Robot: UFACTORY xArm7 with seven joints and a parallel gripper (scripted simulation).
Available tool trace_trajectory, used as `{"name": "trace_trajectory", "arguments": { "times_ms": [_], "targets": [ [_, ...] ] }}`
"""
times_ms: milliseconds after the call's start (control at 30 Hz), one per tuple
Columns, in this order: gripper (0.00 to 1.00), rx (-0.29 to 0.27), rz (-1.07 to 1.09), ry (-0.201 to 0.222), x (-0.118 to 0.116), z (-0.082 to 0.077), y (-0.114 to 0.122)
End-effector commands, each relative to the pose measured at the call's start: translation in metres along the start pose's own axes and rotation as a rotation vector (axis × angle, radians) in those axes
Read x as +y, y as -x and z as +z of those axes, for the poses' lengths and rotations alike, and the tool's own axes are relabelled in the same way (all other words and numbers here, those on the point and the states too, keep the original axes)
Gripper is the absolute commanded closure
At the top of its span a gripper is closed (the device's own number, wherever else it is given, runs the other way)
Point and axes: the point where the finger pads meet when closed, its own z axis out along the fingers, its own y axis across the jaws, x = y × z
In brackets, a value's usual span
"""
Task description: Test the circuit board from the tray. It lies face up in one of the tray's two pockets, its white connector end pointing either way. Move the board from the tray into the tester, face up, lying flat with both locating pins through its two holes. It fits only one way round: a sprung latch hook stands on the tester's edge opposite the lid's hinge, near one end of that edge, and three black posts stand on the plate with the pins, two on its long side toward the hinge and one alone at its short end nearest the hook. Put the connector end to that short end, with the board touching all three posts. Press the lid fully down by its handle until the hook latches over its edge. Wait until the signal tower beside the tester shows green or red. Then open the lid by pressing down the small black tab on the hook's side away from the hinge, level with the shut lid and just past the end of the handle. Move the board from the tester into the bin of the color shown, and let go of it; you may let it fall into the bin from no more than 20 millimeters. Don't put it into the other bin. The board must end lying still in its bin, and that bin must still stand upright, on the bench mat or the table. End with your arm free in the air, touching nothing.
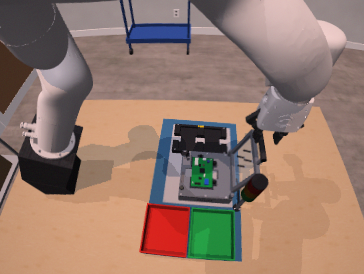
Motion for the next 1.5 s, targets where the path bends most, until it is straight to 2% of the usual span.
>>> {"name": "trace_trajectory", "arguments": {
  "times_ms": [0,467,733,1067,1467],
  "targets": [
    [0.49,0.001,0.0,0.004,0.002,0.002,0.0],
    [0.49,0.001,0.0,0.004,0.002,0.004,0.0],
    [0.49,0.001,0.0,0.004,0.002,0.016,0.0],
    [0.49,0.001,0.0,0.004,0.003,0.04,0.0],
    [0.49,0.001,0.0,0.004,0.003,0.043,0.0]
  ]
}}
